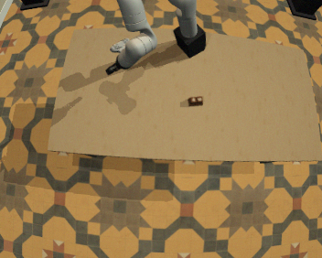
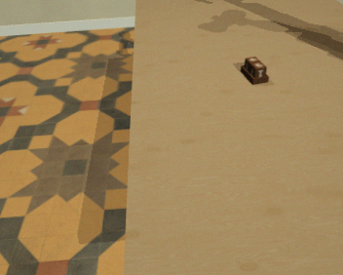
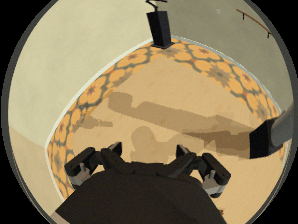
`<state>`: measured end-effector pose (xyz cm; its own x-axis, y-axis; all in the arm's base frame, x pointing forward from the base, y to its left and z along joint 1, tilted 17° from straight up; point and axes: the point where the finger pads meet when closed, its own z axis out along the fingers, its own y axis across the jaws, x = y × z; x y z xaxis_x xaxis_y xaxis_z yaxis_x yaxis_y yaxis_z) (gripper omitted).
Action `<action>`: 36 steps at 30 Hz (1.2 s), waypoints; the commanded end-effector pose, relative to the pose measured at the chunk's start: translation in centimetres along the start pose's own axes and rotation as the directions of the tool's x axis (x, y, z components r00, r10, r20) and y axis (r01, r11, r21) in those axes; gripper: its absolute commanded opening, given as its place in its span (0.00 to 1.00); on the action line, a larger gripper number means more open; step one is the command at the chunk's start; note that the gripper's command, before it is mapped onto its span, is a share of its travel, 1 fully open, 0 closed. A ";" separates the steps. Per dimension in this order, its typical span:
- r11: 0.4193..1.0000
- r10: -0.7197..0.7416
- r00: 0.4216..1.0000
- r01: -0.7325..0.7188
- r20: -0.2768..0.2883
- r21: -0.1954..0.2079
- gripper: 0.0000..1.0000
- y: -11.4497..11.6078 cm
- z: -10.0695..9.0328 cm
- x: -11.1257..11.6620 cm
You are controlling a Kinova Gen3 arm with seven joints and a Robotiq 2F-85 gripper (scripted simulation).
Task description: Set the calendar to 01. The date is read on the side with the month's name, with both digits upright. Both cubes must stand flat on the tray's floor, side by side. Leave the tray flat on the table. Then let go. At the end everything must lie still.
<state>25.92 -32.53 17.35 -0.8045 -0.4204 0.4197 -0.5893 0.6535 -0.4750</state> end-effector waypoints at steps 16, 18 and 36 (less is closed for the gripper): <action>0.824 -0.564 0.786 0.552 0.254 0.124 1.00 11.2 -5.4 -20.2; 0.790 -0.610 0.741 0.595 0.280 0.147 1.00 12.9 -6.3 -22.0; 0.547 -0.816 0.422 0.785 0.394 0.292 1.00 24.6 -12.2 -28.9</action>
